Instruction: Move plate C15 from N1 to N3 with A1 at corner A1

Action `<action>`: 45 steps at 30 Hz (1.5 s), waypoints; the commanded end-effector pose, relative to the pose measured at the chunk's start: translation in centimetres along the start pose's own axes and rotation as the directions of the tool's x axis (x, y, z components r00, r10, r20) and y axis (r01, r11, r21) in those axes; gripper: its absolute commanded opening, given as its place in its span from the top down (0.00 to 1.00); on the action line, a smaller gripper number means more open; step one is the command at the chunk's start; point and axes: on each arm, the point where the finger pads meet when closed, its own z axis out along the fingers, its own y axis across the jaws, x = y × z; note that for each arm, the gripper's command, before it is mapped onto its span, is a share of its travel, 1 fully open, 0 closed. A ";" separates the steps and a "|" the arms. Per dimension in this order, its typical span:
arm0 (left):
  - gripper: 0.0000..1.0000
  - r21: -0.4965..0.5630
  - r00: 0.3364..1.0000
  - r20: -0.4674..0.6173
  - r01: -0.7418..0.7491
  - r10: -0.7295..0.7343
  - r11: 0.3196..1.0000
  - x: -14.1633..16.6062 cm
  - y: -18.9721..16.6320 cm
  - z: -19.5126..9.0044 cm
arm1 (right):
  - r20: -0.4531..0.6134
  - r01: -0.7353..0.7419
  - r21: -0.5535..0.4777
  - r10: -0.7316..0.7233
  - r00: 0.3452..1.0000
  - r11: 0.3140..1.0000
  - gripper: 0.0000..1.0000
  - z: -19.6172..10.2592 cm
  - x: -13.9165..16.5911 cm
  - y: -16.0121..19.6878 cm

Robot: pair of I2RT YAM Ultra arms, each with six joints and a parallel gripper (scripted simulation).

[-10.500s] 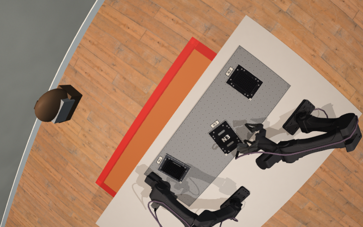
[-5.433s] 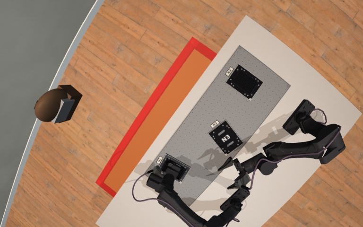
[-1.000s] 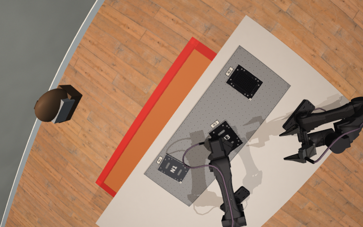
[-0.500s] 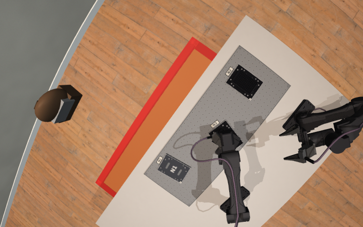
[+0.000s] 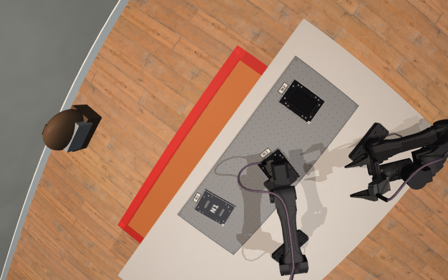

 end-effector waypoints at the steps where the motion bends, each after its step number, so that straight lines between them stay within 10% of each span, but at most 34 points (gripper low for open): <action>1: 0.19 0.007 0.999 0.019 -0.032 0.031 0.999 -0.6 -0.2 -0.9 | 0.009 -0.004 0.000 0.004 1.000 1.000 0.00 -0.7 -0.4 -0.1; 45: 0.19 0.010 0.998 0.046 -0.033 0.032 0.999 -1.1 0.1 0.7 | 0.009 -0.004 0.000 0.004 1.000 1.000 0.00 -0.7 -0.4 -0.1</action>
